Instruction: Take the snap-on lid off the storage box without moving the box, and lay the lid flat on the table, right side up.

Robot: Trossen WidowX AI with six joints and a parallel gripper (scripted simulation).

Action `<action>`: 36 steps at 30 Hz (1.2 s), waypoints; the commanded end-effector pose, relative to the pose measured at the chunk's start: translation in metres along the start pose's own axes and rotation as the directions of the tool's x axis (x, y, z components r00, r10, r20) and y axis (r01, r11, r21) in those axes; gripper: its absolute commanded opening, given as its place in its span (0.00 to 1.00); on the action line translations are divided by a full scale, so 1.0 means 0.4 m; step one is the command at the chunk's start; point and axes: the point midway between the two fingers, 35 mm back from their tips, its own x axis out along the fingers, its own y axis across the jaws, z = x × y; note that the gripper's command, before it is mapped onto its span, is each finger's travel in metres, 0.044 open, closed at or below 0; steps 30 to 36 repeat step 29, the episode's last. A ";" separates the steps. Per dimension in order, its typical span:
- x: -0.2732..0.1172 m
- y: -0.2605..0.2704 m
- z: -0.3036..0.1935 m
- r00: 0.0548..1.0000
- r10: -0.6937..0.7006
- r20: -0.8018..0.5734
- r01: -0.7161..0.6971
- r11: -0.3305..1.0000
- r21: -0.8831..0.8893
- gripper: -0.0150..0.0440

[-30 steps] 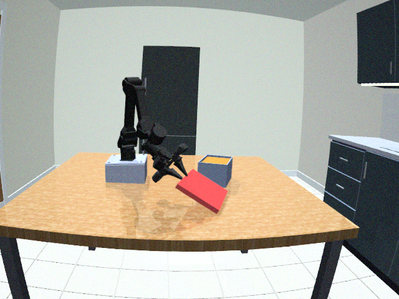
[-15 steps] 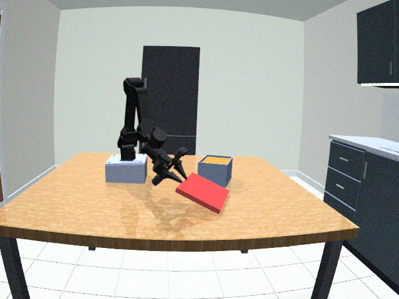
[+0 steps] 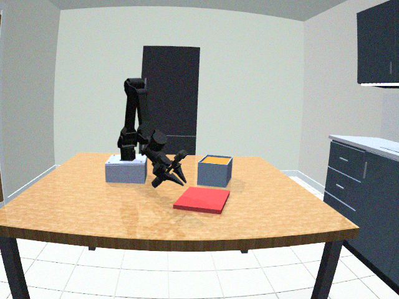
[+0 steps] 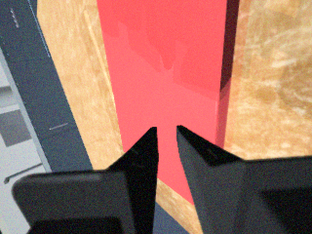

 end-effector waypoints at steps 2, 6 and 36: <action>-0.002 0.006 0.004 1.000 0.000 0.003 0.000 1.000 -0.002 0.61; -0.002 0.006 0.004 1.000 0.000 0.003 0.000 1.000 -0.002 0.72; -0.087 -0.067 0.004 1.000 -0.003 0.003 0.003 1.000 -0.002 1.00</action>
